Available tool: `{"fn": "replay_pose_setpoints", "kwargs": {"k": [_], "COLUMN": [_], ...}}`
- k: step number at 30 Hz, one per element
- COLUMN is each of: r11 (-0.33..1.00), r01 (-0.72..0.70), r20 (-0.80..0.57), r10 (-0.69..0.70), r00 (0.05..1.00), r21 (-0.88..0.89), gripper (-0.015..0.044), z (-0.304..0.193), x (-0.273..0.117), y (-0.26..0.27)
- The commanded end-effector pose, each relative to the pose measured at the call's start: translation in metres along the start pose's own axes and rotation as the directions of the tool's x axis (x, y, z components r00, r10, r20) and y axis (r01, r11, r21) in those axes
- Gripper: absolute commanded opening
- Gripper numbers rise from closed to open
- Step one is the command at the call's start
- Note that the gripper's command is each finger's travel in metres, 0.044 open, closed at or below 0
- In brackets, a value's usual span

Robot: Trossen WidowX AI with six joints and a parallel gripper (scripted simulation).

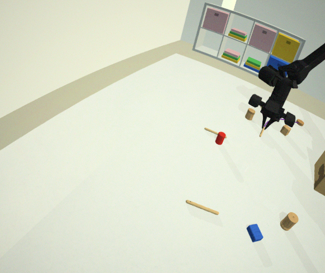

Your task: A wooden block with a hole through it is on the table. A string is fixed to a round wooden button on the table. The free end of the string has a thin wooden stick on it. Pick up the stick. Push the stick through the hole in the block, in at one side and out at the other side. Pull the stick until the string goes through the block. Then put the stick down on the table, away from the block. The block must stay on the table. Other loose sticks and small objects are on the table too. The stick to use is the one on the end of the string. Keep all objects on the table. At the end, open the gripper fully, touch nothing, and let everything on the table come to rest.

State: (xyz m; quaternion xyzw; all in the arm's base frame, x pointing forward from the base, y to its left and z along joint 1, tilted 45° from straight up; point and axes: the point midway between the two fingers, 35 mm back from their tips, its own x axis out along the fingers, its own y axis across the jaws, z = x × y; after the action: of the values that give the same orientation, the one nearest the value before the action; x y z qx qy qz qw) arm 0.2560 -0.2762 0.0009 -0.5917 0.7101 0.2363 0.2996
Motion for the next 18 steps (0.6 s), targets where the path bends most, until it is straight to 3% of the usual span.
{"fn": "replay_pose_setpoints", "kwargs": {"k": [1,18], "r11": [1.0,1.0], "r01": [0.001,0.001], "r20": [-0.001,0.002], "r10": [-0.001,-0.001], "r00": [1.0,1.0], "r21": [0.002,0.003], "gripper": [0.0,0.0], "z": [0.0,0.0], "x": [-0.004,-0.026], "y": [-0.001,-0.002]}}
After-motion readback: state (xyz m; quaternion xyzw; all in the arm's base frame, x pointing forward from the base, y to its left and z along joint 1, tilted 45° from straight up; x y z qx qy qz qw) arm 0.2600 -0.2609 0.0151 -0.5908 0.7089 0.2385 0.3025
